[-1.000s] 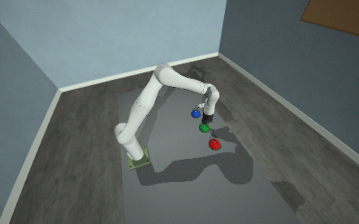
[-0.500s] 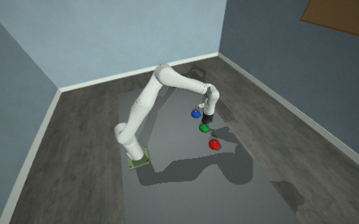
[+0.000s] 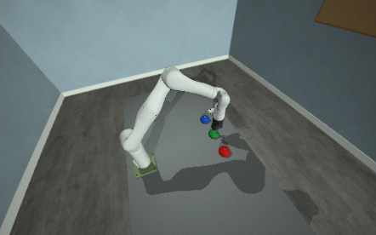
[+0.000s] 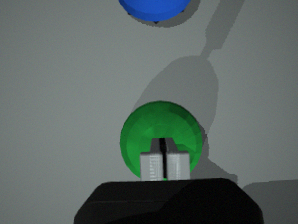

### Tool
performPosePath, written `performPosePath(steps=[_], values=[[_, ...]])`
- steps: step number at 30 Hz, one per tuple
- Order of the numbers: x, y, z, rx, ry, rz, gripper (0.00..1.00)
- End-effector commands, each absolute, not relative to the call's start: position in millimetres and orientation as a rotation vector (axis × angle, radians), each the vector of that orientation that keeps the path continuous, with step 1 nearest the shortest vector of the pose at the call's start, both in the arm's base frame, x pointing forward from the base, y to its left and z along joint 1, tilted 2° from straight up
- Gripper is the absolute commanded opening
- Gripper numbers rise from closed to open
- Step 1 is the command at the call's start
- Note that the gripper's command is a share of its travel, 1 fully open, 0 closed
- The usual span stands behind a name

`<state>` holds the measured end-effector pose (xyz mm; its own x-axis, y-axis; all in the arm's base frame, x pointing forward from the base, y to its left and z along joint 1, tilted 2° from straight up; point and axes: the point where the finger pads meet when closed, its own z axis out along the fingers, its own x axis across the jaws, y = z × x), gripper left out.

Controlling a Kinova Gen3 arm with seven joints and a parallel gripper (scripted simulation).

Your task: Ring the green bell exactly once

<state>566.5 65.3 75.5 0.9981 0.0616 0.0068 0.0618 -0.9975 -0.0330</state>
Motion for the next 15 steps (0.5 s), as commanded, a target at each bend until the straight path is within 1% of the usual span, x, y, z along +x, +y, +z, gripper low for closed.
performPosePath(steps=[1,15], values=[[567,65,79,-3.107,-0.096,-0.01,0.17],[566,64,107,-3.107,-0.096,-0.01,0.17]])
